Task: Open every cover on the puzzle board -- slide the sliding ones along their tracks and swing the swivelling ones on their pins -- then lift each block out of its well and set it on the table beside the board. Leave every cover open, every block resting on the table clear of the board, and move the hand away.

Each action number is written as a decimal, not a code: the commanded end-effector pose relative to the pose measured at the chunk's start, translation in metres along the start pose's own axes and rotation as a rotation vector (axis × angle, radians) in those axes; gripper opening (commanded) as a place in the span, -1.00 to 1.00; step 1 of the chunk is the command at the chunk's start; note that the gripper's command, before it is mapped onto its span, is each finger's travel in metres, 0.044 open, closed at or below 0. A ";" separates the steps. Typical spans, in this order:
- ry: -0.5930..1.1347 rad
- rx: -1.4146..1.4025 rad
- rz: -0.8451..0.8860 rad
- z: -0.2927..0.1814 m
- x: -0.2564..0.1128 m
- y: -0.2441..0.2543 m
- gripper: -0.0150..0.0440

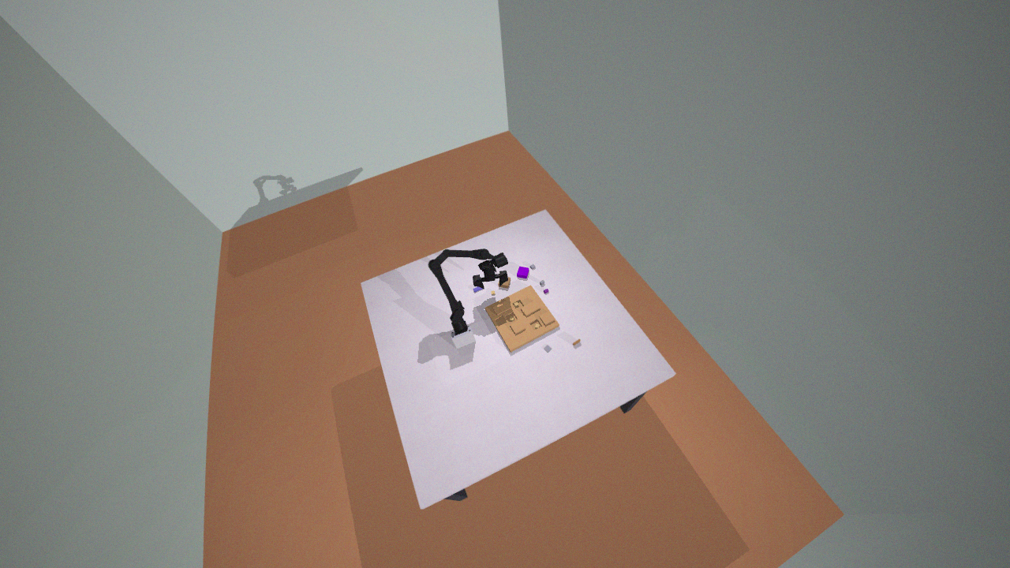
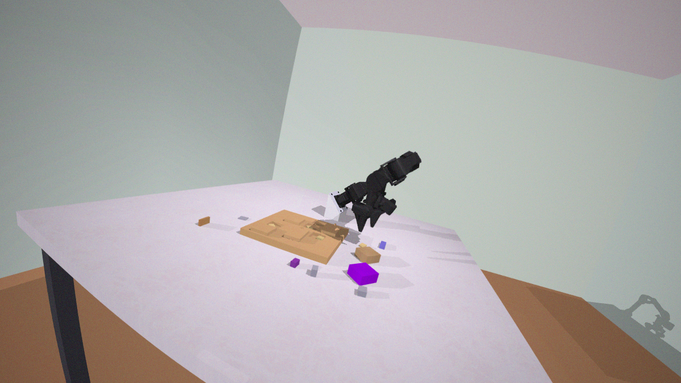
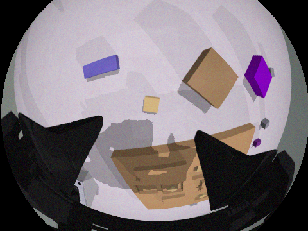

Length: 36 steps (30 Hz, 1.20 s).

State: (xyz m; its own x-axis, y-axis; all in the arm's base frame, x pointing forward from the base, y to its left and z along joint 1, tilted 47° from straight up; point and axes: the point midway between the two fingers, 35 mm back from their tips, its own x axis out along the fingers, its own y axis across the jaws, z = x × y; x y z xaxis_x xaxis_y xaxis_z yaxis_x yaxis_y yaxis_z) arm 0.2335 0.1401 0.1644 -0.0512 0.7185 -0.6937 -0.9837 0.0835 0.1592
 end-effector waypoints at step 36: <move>0.005 1.576 -0.025 -0.147 -0.015 -0.074 -0.49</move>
State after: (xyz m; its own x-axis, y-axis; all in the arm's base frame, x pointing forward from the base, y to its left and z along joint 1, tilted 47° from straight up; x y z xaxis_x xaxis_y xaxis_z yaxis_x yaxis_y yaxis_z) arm 0.2811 0.0365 0.0754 -0.0382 0.7044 -0.7088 -0.0156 0.7088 0.7053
